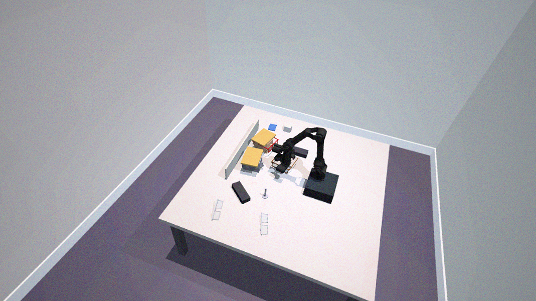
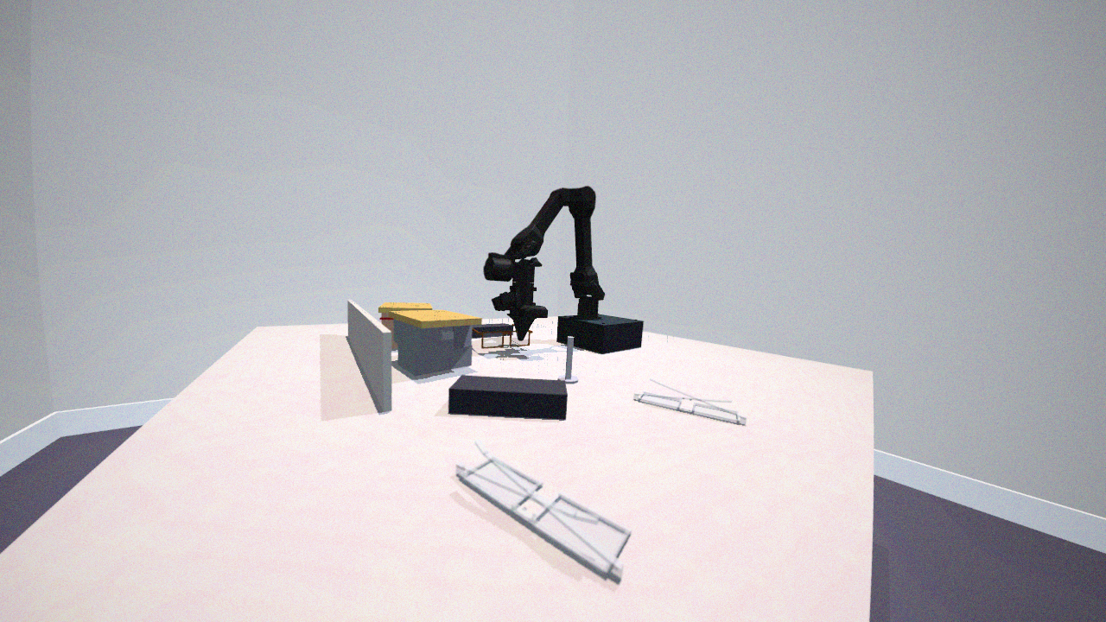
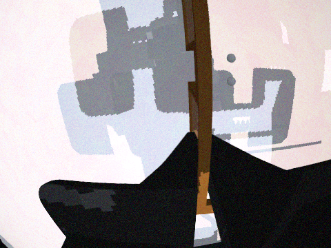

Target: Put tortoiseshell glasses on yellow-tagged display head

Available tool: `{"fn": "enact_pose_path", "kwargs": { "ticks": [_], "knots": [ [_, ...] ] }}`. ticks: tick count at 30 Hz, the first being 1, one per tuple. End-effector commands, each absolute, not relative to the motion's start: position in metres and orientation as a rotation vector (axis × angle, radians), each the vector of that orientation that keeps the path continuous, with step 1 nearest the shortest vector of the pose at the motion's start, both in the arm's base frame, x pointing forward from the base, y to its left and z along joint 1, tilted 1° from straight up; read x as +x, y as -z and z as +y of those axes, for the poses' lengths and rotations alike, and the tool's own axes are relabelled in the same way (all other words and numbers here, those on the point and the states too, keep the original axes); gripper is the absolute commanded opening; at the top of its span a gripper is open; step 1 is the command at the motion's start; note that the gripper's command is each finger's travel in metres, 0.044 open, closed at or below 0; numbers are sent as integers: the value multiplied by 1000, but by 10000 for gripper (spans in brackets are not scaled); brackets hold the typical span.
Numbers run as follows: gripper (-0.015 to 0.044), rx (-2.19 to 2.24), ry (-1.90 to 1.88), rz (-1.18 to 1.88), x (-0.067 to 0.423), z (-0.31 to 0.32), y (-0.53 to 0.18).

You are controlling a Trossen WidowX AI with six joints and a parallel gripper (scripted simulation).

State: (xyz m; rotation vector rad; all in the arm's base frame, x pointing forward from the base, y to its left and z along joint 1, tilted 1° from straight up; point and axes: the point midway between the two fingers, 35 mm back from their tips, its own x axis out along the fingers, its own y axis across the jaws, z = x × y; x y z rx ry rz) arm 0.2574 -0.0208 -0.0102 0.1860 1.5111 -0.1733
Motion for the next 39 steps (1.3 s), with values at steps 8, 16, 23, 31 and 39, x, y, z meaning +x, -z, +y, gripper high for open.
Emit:
{"fn": "enact_pose_path", "kwargs": {
  "ticks": [8,16,23,31,39],
  "knots": [
    [26,186,173,1512,256,-21,17],
    [107,186,173,1512,256,-21,17],
    [107,186,172,1513,255,-23,16],
    [107,185,171,1515,254,-28,12],
    [107,185,170,1516,252,-32,9]
  ]
}}
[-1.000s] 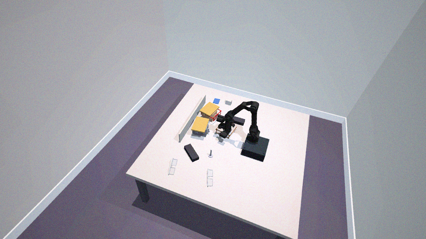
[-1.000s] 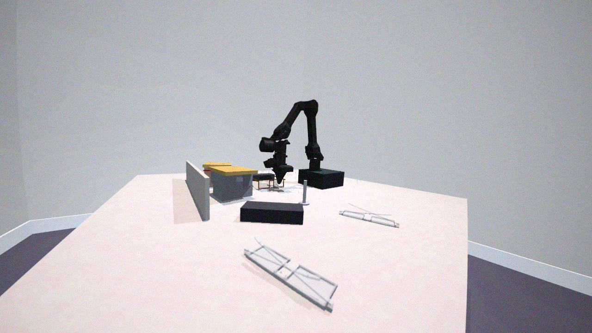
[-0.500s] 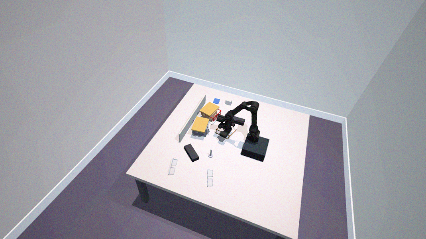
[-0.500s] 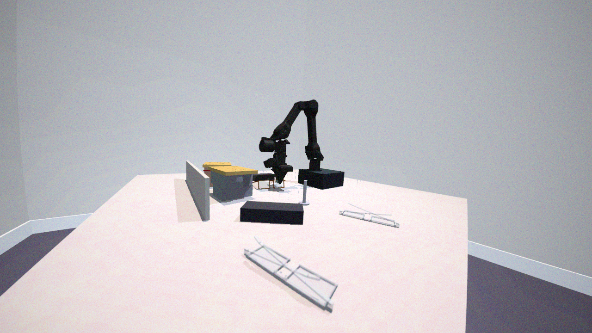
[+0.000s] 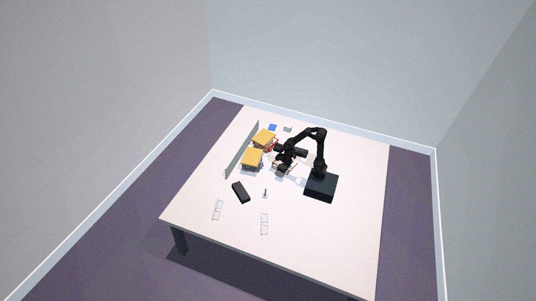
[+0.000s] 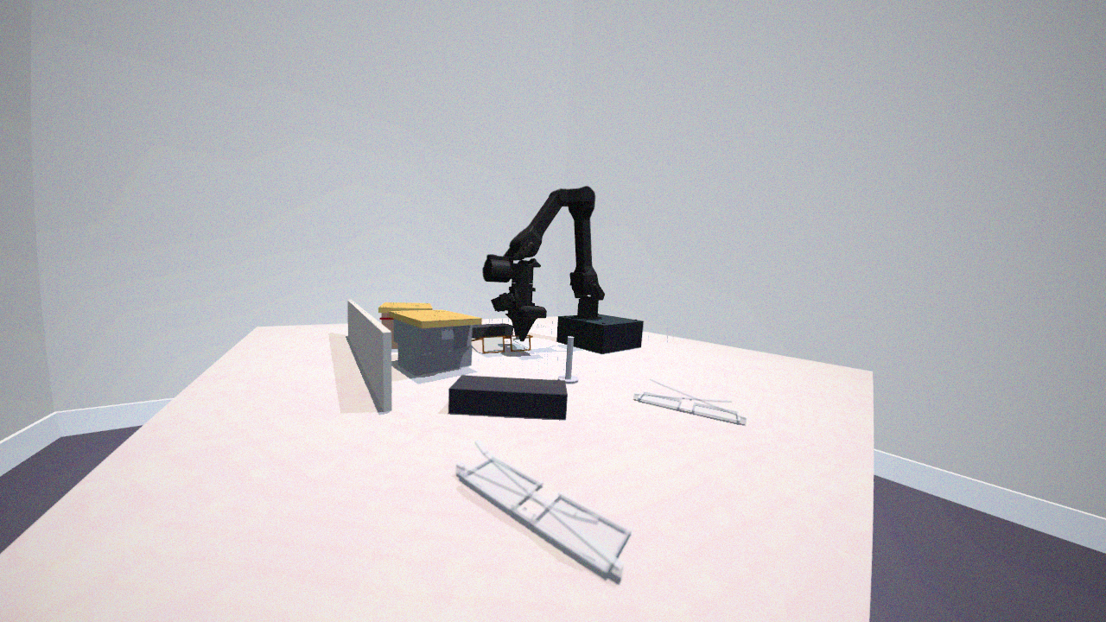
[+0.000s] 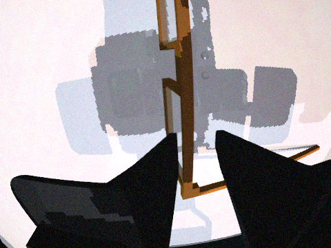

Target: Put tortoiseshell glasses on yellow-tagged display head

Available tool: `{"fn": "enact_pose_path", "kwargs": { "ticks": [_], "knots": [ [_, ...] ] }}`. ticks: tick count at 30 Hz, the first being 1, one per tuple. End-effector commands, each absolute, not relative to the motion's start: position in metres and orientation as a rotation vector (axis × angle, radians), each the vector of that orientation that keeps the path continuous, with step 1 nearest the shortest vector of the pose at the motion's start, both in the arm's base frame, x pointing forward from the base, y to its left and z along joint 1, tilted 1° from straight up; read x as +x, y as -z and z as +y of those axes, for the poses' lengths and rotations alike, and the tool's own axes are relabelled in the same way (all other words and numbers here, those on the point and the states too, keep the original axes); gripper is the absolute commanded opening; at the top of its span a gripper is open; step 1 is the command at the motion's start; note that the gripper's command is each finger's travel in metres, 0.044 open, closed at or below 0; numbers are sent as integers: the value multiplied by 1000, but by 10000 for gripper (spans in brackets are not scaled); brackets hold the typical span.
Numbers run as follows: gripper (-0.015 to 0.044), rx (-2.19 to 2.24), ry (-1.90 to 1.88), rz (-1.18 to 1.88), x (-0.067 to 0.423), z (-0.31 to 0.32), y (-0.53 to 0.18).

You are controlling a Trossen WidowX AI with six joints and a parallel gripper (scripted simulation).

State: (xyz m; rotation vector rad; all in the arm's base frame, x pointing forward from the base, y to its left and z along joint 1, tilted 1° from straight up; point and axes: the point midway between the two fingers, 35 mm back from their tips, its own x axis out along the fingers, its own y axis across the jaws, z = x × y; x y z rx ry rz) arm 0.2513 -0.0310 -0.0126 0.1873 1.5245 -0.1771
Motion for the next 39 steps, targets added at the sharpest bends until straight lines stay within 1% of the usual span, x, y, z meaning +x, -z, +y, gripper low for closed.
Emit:
{"fn": "enact_pose_path", "kwargs": {
  "ticks": [1,6,10,13,14,23,25,26,39],
  "knots": [
    [107,185,170,1516,252,-31,7],
    [107,186,169,1516,253,-21,-36],
    [107,186,169,1516,253,-20,-39],
    [186,178,166,1514,254,-22,-33],
    [200,178,166,1514,254,-22,-33],
    [200,197,181,1515,252,-29,-38],
    [147,197,181,1515,252,-29,-38],
    [140,197,181,1515,252,-29,-38],
    [140,197,181,1515,253,-29,-29]
  ]
}}
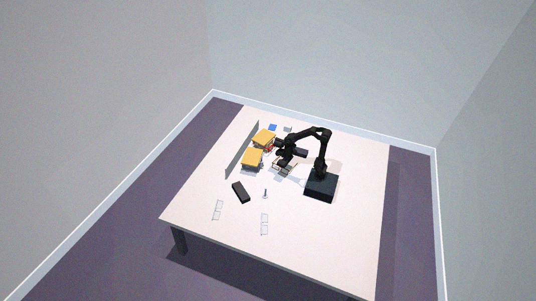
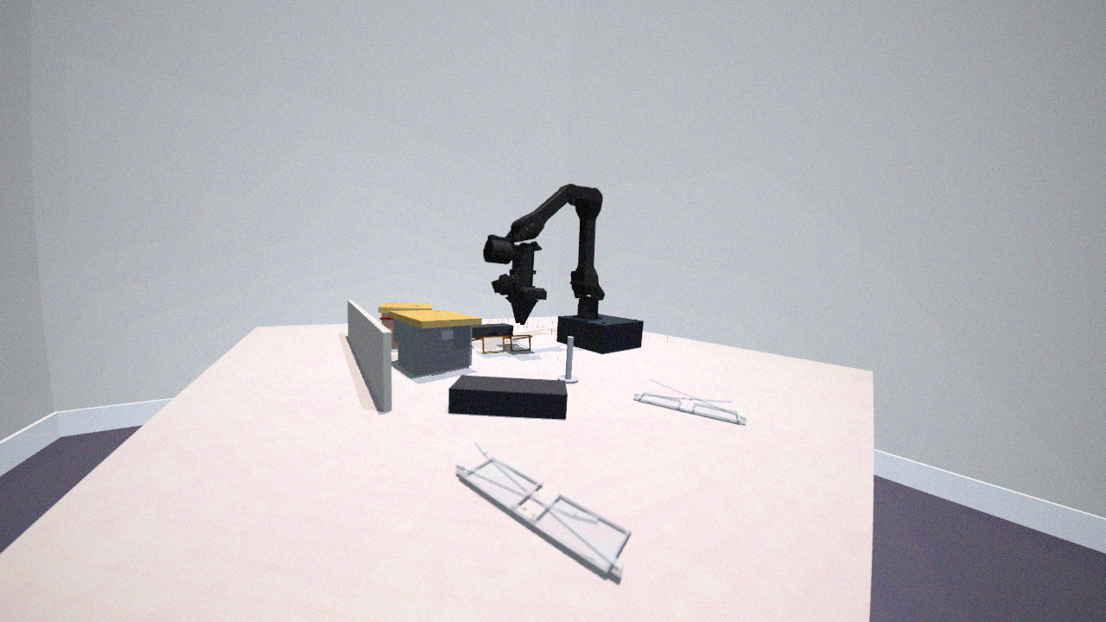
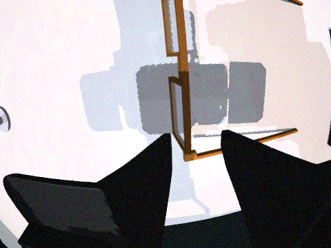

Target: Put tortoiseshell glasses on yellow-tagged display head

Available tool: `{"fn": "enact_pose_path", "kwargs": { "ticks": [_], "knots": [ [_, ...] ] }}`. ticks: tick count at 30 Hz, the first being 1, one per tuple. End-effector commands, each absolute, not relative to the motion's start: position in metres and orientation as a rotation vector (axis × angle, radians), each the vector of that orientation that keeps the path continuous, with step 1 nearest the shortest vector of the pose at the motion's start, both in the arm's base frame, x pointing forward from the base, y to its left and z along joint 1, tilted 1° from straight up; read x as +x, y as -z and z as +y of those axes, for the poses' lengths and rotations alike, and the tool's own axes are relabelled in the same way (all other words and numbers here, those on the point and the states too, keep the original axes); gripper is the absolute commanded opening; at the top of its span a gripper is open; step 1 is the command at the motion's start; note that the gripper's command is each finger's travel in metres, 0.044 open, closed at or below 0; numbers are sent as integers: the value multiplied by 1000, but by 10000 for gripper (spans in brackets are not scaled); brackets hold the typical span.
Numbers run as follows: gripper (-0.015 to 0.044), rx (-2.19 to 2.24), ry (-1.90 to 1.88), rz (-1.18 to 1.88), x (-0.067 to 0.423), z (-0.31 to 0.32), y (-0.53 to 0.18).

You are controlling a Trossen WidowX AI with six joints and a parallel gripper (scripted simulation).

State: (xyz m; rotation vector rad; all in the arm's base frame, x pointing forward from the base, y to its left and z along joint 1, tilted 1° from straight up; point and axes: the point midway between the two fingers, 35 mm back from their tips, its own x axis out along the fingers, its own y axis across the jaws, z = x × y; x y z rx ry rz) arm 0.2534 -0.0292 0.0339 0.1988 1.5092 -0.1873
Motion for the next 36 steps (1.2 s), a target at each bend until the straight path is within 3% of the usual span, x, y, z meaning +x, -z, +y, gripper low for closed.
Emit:
{"fn": "enact_pose_path", "kwargs": {
  "ticks": [1,36],
  "knots": [
    [140,197,181,1515,254,-29,-27],
    [127,197,186,1512,255,-29,20]
  ]
}}
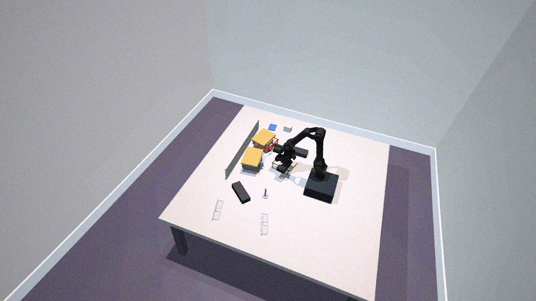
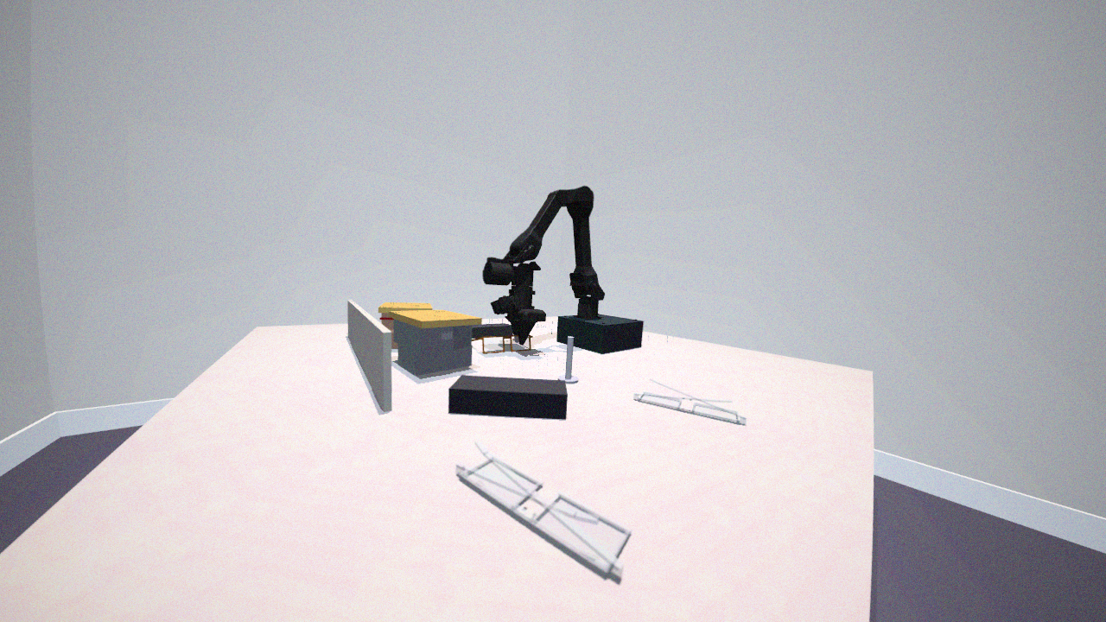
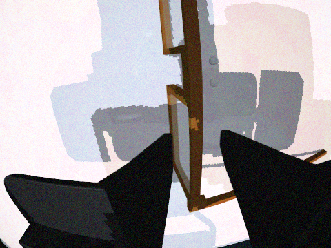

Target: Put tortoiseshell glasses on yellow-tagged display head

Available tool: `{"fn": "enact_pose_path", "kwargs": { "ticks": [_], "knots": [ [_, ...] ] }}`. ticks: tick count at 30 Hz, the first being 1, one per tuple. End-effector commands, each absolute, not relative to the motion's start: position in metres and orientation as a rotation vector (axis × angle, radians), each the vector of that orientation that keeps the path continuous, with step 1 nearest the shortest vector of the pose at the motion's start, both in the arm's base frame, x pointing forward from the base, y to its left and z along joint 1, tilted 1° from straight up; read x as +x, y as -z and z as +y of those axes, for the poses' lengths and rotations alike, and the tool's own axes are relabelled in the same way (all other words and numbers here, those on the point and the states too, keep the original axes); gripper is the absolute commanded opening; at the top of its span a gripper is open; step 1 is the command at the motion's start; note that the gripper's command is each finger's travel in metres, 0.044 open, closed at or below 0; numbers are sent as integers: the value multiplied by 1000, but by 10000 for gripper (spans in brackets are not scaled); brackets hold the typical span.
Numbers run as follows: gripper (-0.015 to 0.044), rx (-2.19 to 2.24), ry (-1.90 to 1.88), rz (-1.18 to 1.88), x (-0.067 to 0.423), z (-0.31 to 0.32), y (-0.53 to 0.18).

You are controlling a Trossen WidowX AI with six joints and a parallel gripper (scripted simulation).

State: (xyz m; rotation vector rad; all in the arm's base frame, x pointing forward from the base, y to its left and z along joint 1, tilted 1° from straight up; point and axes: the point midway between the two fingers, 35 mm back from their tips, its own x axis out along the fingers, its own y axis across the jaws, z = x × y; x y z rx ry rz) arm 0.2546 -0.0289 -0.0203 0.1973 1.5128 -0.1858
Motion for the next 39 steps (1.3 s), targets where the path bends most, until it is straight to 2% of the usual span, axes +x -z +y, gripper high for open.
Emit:
{"fn": "enact_pose_path", "kwargs": {
  "ticks": [1,19,26,39],
  "knots": [
    [120,197,186,1512,255,-29,20],
    [0,197,186,1512,255,-29,20],
    [0,197,185,1512,257,-29,9],
    [0,197,181,1514,253,-30,-77]
  ]
}}
